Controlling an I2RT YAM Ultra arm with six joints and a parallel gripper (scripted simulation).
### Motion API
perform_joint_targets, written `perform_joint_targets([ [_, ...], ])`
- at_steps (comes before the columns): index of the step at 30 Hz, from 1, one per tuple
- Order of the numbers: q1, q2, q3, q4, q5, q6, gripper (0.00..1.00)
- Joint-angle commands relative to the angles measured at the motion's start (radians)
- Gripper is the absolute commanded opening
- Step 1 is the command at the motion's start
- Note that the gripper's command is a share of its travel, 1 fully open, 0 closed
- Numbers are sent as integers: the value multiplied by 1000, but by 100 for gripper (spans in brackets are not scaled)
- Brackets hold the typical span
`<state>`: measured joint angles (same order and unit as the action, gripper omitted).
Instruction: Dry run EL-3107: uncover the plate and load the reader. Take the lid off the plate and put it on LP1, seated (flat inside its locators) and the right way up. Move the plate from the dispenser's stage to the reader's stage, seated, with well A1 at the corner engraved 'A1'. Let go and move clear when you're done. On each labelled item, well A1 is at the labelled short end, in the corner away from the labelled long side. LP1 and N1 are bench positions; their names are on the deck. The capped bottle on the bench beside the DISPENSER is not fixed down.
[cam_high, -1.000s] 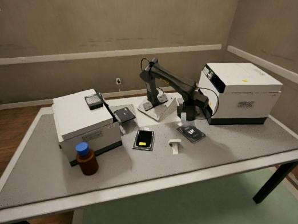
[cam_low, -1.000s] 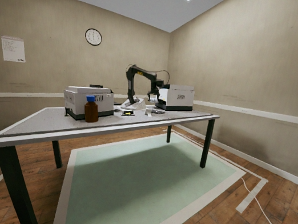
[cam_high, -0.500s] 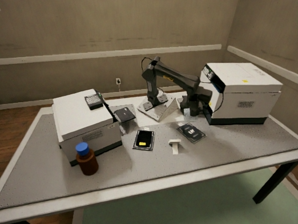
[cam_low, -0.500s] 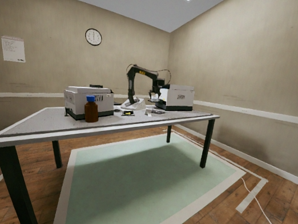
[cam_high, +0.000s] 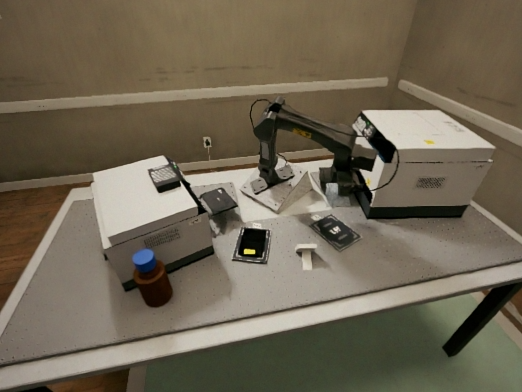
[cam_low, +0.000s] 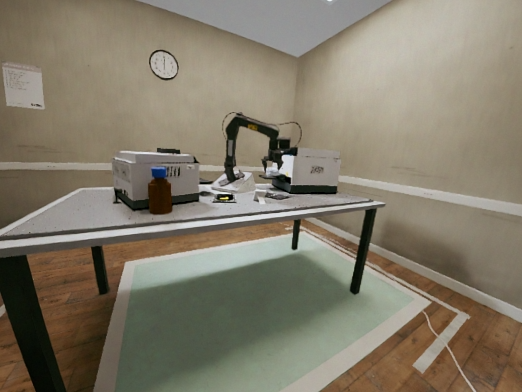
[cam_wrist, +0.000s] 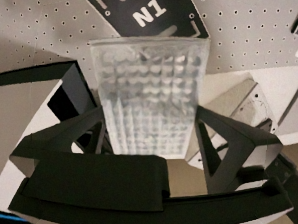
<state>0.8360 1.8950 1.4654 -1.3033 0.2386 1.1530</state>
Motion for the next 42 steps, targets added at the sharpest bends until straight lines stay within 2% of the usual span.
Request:
perform_joint_targets([
  [1,48,14,47,-19,12,45,86],
  [5,62,-14,47,-20,8,61,86],
  [8,93,32,55,-32,20,81,86],
  [13,130,21,53,-34,8,118,86],
  [16,153,44,52,-35,-7,142,86],
  [18,177,56,59,-46,22,155,86],
  [23,200,35,59,-49,18,178,86],
  [28,237,70,58,-50,-6,215,86],
  [31,270,85,66,-62,24,237,86],
  [38,306,71,65,-64,0,274,86],
  [39,319,99,69,-69,21,283,86],
  [42,348,109,72,-77,27,306,86],
])
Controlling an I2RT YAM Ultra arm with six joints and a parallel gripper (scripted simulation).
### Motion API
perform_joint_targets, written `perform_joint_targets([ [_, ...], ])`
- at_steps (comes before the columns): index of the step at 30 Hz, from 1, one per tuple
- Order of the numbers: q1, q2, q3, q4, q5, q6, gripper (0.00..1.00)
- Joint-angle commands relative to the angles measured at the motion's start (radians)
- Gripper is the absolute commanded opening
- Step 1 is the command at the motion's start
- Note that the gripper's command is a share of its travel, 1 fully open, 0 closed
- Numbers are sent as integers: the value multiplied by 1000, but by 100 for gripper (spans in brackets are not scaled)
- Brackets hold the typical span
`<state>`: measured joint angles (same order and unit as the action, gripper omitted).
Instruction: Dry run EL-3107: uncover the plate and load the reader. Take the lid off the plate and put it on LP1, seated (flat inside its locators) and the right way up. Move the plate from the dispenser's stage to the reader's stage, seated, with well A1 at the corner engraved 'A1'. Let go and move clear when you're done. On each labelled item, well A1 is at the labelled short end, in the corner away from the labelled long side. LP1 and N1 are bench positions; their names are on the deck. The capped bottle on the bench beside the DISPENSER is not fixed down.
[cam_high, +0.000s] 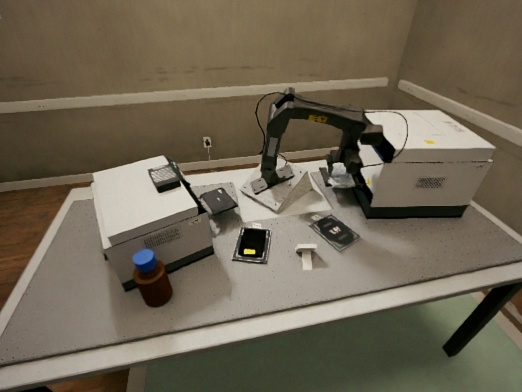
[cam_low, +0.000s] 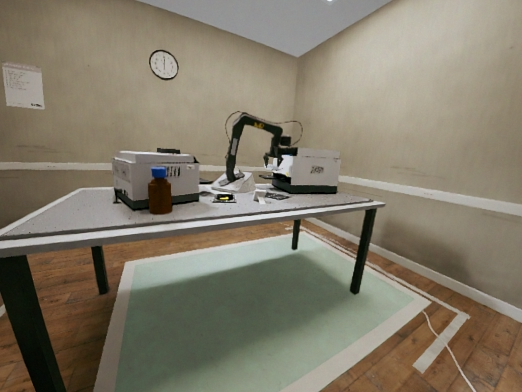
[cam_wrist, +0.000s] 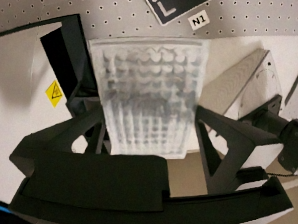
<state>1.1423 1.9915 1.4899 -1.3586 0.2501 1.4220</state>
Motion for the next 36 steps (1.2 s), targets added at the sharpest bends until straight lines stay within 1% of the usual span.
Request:
perform_joint_targets([
  [1,49,14,46,-21,13,44,86],
  [3,63,-2,46,-22,3,58,86],
  [5,77,10,46,-23,-12,73,86],
  [6,90,25,49,-27,11,81,86],
  [7,102,31,51,-32,16,88,86],
  [11,131,28,52,-36,3,117,86],
  [13,131,28,52,-36,3,117,86],
  [16,165,51,58,-47,21,141,86],
  [22,207,44,56,-50,-11,183,86],
  [23,220,64,58,-53,12,192,86],
  [24,232,69,61,-58,17,200,86],
  [27,256,75,62,-61,13,222,86],
  [30,263,76,62,-62,5,229,86],
  [31,275,44,61,-62,16,245,86],
  [33,300,83,59,-60,29,276,86],
  [36,323,94,62,-61,25,300,86],
])
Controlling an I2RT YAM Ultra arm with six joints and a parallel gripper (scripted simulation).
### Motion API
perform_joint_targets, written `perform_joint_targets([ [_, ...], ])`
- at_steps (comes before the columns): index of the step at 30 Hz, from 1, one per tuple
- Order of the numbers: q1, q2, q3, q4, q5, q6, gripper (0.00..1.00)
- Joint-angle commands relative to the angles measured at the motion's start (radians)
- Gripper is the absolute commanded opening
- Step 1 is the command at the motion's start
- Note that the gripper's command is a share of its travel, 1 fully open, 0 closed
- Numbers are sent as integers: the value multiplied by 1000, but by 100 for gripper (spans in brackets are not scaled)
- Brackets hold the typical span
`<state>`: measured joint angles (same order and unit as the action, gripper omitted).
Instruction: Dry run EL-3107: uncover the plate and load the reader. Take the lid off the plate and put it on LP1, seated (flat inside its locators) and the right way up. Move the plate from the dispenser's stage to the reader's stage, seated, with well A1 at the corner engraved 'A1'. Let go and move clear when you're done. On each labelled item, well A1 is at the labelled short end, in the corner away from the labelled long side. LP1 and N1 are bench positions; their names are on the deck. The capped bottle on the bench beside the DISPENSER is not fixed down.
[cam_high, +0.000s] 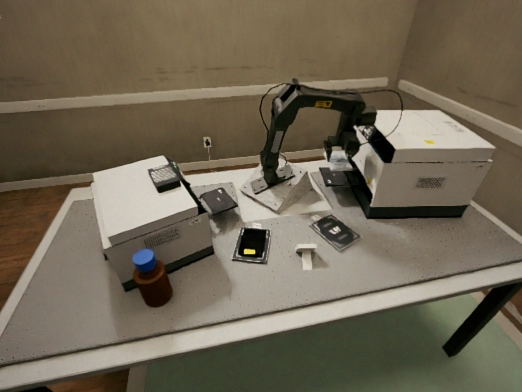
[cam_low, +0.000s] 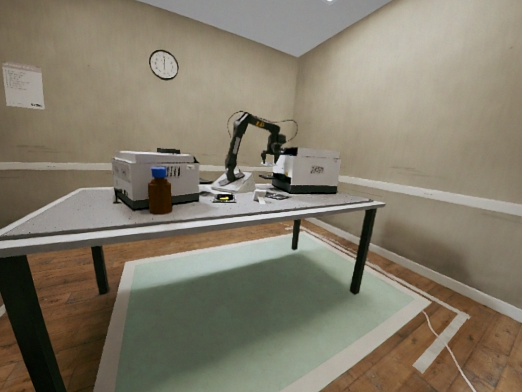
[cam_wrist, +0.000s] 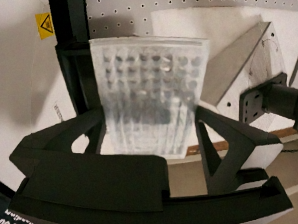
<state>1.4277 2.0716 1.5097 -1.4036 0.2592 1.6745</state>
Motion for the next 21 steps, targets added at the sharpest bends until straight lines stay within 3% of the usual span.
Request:
perform_joint_targets([
  [1,45,17,44,-17,13,55,86],
  [9,119,45,52,-16,21,152,86],
  [21,139,51,72,-22,9,177,86],
])
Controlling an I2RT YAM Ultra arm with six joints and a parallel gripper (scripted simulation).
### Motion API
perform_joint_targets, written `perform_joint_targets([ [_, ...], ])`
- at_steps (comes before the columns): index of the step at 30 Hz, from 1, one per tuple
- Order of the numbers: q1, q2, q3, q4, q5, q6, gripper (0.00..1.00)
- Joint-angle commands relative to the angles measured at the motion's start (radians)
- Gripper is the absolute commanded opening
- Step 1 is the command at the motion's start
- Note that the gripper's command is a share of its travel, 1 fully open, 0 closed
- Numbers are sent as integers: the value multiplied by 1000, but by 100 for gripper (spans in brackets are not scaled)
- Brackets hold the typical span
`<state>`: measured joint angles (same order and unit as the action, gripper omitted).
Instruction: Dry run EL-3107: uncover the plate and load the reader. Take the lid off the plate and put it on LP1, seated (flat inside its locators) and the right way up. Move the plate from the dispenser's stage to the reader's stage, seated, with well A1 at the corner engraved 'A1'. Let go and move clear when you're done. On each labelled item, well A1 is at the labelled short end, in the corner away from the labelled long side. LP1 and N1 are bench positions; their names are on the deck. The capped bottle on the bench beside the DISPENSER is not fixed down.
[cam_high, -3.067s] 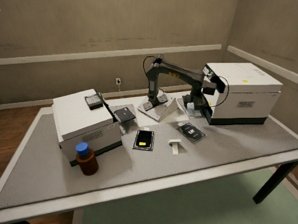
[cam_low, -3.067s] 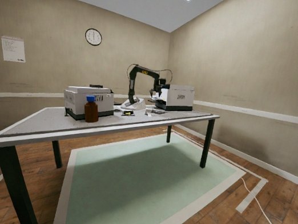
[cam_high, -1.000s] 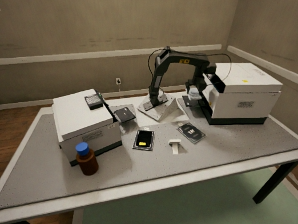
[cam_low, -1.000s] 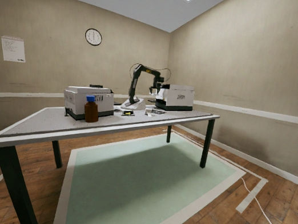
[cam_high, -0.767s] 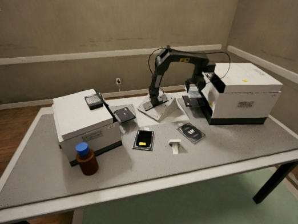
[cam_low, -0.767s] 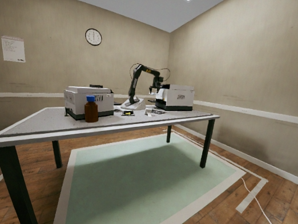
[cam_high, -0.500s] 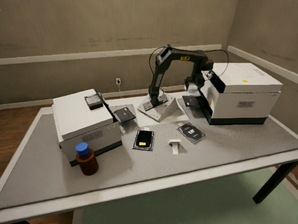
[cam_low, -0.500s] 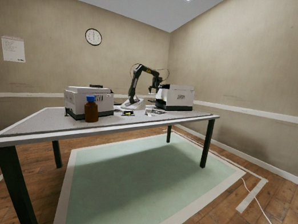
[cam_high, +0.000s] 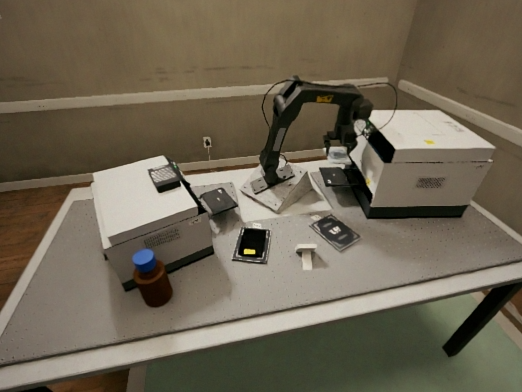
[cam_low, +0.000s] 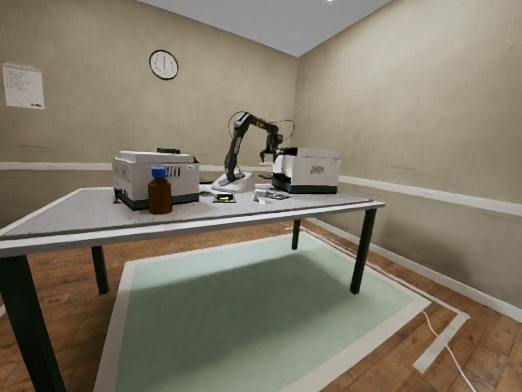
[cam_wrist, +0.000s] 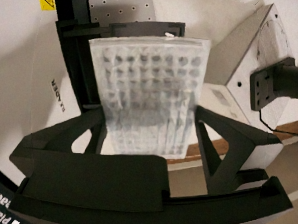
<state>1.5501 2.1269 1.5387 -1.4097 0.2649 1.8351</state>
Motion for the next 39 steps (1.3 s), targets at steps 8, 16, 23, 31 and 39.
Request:
perform_joint_targets([
  [8,16,1,44,-17,5,12,86],
  [16,14,6,45,-17,6,-7,86],
  [23,12,7,46,-17,7,-11,86],
  [31,9,8,46,-17,8,-15,86],
  [39,-6,-17,-31,42,13,-23,86],
])
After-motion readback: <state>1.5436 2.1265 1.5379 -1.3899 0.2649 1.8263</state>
